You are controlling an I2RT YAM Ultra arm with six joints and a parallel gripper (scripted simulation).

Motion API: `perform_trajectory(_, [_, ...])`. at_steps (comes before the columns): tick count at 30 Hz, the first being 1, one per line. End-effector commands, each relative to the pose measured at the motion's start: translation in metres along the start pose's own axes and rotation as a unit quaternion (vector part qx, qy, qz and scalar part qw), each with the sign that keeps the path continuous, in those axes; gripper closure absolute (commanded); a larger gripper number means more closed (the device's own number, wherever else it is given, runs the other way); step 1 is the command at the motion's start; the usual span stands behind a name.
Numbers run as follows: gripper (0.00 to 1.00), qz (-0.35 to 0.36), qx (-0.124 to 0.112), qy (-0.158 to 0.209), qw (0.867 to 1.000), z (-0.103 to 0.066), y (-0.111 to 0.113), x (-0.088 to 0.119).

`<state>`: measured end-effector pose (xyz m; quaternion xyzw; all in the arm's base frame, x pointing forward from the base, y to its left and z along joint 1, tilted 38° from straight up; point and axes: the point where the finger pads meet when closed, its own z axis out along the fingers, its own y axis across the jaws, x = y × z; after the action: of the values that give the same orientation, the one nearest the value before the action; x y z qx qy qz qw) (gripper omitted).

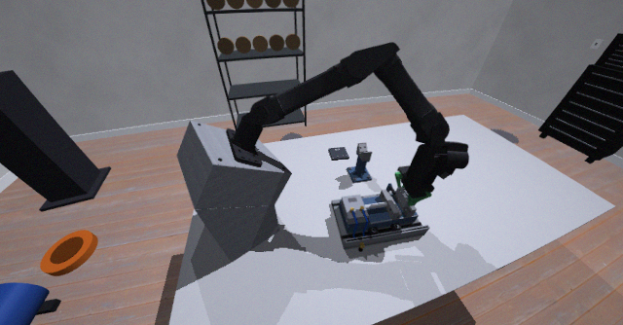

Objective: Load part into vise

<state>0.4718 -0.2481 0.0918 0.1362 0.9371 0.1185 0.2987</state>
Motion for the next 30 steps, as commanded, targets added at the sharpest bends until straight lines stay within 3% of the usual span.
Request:
perform_trajectory(1, [1.00,-0.002,0.007,-0.020,1.000,-0.0140,-0.0009,-0.0105])
perform_trajectory(30, [1.00,0.001,0.005,-0.012,1.000,-0.0090,0.0018,-0.0040])
